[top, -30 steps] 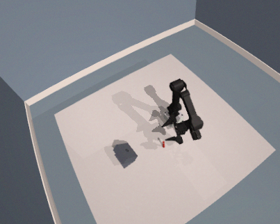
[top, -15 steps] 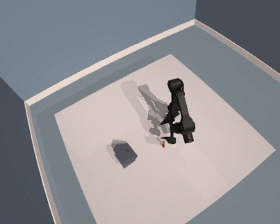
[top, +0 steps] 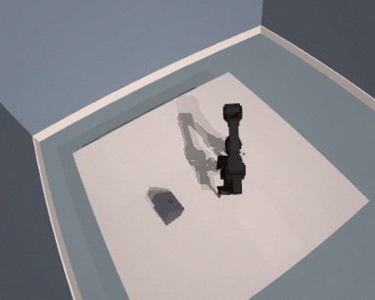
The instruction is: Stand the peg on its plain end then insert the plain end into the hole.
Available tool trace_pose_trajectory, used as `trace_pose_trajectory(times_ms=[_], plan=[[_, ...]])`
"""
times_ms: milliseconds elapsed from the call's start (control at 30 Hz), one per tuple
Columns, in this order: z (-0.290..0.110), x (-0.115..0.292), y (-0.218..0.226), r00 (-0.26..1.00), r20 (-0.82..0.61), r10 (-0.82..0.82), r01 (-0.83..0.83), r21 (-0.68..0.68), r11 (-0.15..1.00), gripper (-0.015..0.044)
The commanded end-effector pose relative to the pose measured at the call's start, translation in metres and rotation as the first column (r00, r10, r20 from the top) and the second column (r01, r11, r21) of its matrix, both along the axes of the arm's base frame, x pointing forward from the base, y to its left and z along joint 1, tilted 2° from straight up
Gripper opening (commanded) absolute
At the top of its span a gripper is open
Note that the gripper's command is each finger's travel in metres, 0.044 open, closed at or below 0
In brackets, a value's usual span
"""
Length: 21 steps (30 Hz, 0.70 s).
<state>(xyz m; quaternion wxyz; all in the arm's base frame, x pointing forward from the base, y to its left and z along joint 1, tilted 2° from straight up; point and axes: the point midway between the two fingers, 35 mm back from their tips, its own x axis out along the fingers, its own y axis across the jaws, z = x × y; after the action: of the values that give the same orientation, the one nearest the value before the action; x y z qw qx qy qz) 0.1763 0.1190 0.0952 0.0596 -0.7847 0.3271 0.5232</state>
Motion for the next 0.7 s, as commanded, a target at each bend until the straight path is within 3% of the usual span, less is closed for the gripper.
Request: trace_pose_trajectory(times_ms=[0, 400, 667], plan=[[-0.003, 0.004, 0.006, 0.997, -0.077, 0.002, 0.006, 0.104, 0.995, 0.044], [-0.001, 0.028, 0.024, 0.975, -0.186, 0.12, -0.025, 0.445, 0.895, 0.044], [0.0, 0.029, 0.025, 0.974, -0.184, 0.13, -0.031, 0.464, 0.885, 0.044]])
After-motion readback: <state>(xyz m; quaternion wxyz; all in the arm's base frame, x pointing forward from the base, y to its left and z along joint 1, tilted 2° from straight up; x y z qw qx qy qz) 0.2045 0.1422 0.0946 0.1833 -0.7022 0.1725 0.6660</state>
